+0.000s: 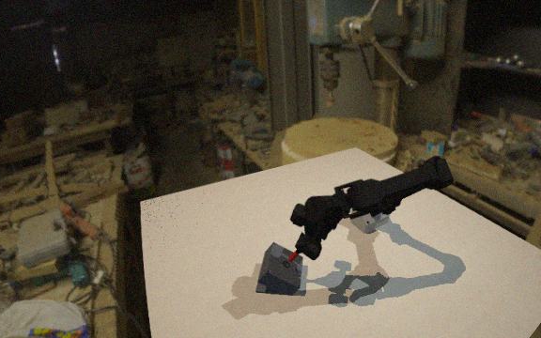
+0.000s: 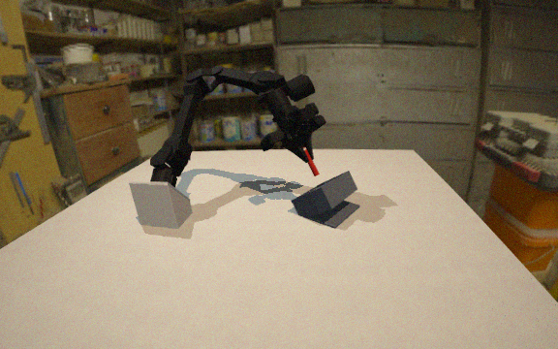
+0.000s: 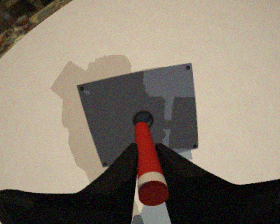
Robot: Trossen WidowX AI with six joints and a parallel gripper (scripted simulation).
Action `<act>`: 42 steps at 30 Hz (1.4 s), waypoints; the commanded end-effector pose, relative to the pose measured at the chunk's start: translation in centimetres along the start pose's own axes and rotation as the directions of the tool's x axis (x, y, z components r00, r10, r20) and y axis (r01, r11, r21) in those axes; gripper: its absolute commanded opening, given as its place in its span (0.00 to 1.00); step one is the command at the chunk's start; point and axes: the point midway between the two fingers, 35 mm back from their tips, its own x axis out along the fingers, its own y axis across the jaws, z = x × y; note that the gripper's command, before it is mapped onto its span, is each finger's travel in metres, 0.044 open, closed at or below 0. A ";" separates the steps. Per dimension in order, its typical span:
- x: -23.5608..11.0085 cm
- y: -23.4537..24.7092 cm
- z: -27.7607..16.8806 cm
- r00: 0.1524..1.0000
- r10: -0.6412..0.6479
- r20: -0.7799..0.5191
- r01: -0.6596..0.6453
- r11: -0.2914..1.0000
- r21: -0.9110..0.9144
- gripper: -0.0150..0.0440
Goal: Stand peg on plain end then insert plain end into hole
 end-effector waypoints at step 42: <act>1.7 -0.5 -0.2 1.000 0.002 0.000 -0.002 1.000 -0.003 0.25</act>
